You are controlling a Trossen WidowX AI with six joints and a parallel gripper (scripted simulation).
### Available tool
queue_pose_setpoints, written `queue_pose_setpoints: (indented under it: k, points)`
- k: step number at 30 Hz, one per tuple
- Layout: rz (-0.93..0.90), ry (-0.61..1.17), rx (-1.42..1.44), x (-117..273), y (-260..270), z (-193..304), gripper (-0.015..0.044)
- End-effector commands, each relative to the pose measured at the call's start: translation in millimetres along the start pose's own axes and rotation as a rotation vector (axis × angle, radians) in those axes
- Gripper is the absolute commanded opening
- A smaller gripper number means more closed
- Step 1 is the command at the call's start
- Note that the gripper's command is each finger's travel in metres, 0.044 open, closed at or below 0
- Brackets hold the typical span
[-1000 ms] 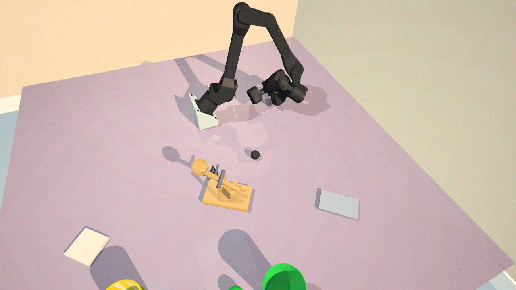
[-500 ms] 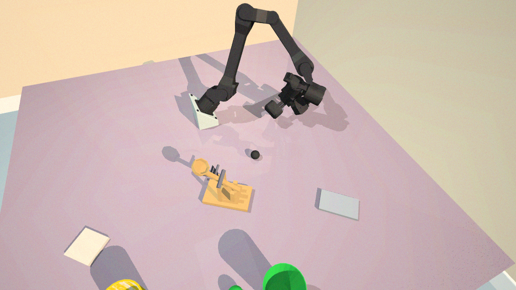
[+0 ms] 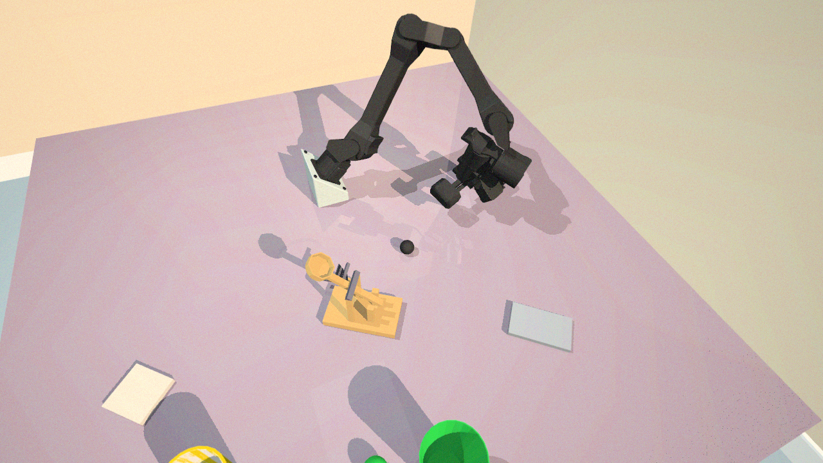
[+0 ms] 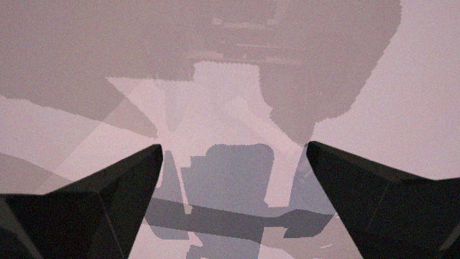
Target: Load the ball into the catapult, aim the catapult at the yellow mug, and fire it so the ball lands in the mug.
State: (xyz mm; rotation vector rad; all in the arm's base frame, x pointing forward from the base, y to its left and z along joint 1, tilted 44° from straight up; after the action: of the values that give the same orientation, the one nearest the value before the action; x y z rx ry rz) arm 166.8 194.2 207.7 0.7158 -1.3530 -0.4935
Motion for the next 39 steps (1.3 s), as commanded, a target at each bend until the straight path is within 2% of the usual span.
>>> queue_pose_setpoints:
  k: [1, 6, 13, 20, 27, 37, 39]
  points:
    - [0.042, -0.051, 0.06, 15, -24, -39, 0.044]
    - [0.105, -0.101, 0.182, 51, -83, -96, 0.044]
    - [0.134, -0.174, 0.272, 98, -166, -134, 0.044]
    - [0.147, -0.195, 0.392, 137, -247, -138, 0.044]
    - [0.131, -0.23, 0.571, 175, -349, -106, 0.044]
    - [0.126, -0.237, 0.6, 179, -363, -99, 0.044]
    - [0.126, -0.237, 0.6, 179, -363, -99, 0.0387]
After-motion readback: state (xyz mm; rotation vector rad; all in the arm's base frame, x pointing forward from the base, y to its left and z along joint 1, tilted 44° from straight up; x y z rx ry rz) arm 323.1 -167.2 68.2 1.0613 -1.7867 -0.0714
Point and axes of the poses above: the point midway between the two fingers, 35 mm back from their tips, its own x axis back along the fingers, its own y axis across the jaws, z = x × y, the point moved 2 cm from there along x, back along the fingers, and after that the axes turned 13 degrees about -x, right-handed, at the moved point
